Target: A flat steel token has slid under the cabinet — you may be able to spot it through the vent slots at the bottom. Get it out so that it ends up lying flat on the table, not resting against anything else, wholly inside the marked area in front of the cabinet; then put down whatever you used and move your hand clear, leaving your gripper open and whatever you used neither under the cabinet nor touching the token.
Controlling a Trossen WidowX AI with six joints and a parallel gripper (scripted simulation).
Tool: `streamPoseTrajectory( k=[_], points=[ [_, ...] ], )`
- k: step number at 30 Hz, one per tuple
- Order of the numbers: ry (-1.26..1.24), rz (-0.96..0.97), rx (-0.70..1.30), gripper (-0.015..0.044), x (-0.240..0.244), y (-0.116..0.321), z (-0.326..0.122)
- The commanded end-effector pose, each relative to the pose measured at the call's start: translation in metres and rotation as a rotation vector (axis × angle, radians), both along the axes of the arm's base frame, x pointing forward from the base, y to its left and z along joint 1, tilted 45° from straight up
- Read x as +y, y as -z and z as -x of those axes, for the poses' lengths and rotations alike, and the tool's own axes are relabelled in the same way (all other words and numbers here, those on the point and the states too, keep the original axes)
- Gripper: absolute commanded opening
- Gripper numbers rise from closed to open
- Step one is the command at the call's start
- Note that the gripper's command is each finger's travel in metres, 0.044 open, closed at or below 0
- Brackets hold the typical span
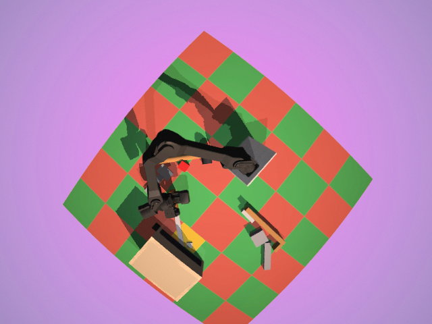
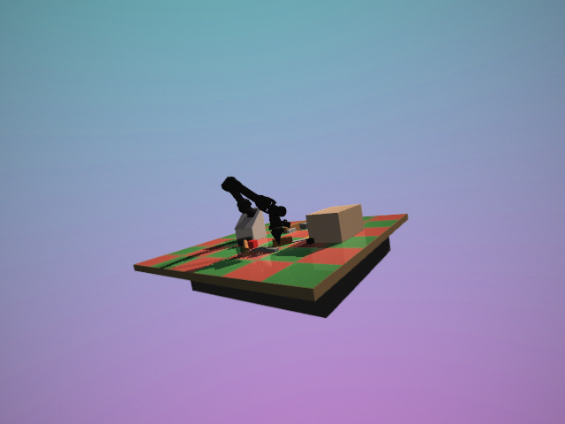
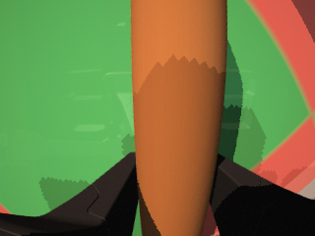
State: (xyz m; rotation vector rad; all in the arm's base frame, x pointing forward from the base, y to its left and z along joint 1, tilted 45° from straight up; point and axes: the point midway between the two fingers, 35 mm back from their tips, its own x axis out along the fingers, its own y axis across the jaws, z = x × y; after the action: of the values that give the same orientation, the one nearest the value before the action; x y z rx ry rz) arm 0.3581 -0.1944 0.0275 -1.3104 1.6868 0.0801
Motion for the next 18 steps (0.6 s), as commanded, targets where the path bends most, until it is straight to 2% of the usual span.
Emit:
streamPoseTrajectory(
  k=[1,18],
  points=[
    [-0.004,-0.004,-0.007,0.0,0.006,0.005,-0.008],
    [-0.004,-0.005,-0.007,0.0,0.021,0.019,-0.024]
  ],
)
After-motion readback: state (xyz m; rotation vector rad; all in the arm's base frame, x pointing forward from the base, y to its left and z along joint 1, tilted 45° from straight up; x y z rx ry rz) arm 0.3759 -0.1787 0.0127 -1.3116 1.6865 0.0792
